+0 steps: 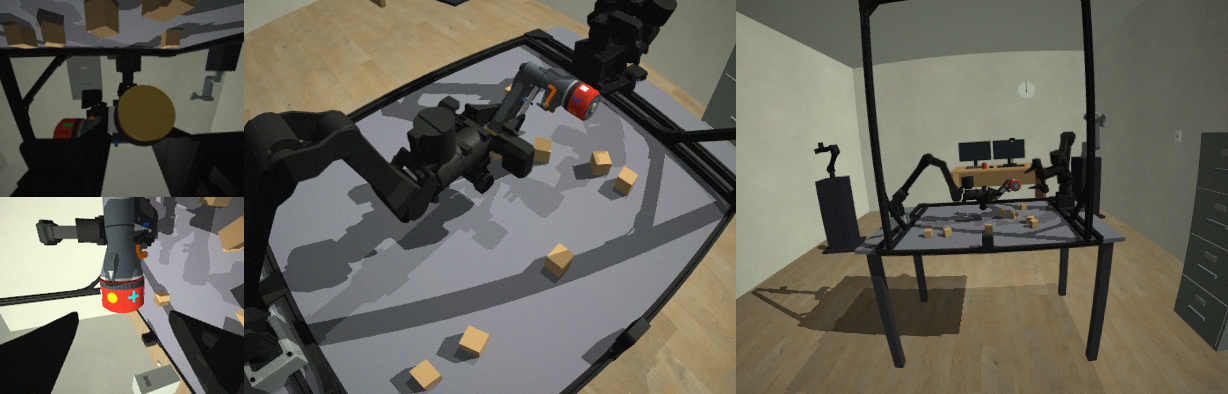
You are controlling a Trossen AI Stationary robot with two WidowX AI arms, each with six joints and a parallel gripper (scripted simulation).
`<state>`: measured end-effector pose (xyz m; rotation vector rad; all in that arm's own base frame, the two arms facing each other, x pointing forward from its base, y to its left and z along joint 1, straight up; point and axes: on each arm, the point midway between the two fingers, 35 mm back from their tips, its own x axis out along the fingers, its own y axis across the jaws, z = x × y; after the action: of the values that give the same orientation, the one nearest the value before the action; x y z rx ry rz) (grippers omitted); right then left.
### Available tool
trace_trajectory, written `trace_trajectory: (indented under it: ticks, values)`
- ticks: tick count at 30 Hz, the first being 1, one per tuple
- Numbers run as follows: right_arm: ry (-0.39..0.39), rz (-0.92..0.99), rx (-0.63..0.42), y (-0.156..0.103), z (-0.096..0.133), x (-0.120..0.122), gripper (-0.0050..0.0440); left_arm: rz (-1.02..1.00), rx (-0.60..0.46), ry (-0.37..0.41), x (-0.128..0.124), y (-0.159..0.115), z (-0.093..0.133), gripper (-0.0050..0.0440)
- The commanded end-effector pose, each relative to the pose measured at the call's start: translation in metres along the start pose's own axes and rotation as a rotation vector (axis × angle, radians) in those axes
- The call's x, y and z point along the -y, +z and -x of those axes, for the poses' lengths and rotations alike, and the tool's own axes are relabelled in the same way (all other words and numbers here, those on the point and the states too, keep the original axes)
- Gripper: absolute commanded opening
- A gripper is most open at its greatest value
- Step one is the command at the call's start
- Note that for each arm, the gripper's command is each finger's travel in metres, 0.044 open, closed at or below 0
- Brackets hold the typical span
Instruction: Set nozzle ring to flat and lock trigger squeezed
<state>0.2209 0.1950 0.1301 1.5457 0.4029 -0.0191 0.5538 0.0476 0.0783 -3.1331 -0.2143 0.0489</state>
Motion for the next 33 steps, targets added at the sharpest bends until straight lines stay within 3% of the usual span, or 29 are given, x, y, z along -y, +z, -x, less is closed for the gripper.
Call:
trace_trajectory:
  ticks: [1, 5, 33]
  values:
    - [0.03, 0.021, 0.003, 0.003, 0.0, 0.012, 0.04, 0.003, -0.031, -0.003, 0.0, -0.011, -0.002, 0.0]
    - [0.052, 0.063, 0.011, 0.006, -0.001, 0.026, 0.04, 0.003, -0.031, -0.003, 0.0, -0.011, -0.002, 0.0]
    - [0.113, 0.026, 0.001, 0.003, -0.032, 0.014, 0.04, 0.003, -0.031, -0.003, 0.0, -0.011, -0.002, 0.0]
